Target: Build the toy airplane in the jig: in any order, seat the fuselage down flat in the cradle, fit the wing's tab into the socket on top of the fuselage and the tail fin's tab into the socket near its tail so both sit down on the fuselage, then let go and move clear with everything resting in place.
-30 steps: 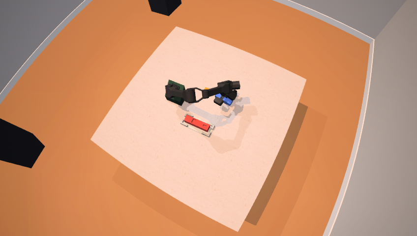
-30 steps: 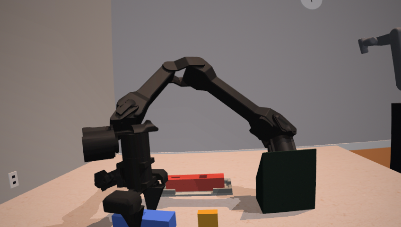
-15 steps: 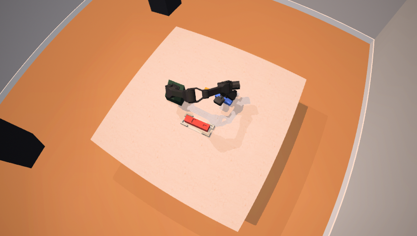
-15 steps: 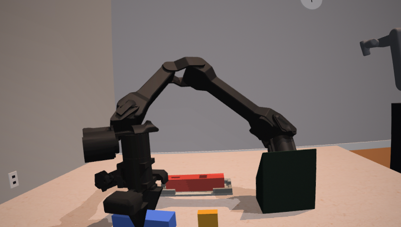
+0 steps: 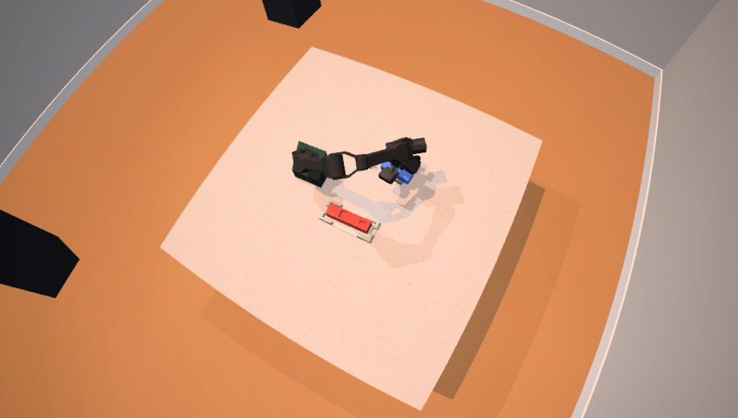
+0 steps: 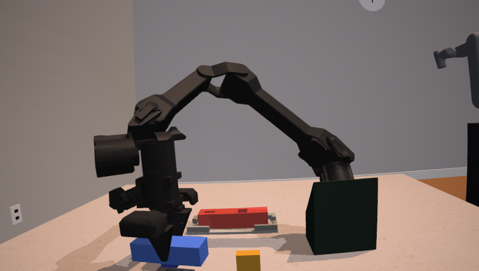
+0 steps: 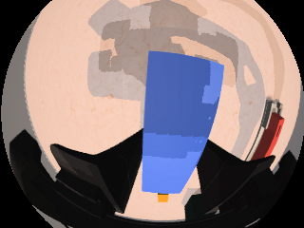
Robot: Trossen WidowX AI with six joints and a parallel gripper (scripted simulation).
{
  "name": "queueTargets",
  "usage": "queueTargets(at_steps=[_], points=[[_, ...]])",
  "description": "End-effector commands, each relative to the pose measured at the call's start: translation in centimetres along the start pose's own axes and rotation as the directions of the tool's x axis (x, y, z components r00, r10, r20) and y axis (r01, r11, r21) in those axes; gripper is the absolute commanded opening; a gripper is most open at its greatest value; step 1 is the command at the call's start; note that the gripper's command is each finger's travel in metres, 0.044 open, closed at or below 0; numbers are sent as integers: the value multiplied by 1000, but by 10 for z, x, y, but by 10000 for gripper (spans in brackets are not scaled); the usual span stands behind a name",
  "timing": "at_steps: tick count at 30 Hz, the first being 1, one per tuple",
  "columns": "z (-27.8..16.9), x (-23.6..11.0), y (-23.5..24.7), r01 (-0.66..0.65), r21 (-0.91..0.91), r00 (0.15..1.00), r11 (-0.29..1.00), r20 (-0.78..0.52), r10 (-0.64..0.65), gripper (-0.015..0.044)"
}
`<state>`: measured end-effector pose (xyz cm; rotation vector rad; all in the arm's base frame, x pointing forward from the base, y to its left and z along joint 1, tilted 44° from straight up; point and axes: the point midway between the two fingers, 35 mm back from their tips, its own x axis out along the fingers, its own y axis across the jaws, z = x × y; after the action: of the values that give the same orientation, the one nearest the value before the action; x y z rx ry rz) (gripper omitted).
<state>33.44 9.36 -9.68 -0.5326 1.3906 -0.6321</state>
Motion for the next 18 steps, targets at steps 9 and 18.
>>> queueTargets(at_steps=[9,18], points=[[3,-38,2,-12,10,1000,1000,7,12,0],[1,-65,1,-11,9,1000,1000,9,11,0]])
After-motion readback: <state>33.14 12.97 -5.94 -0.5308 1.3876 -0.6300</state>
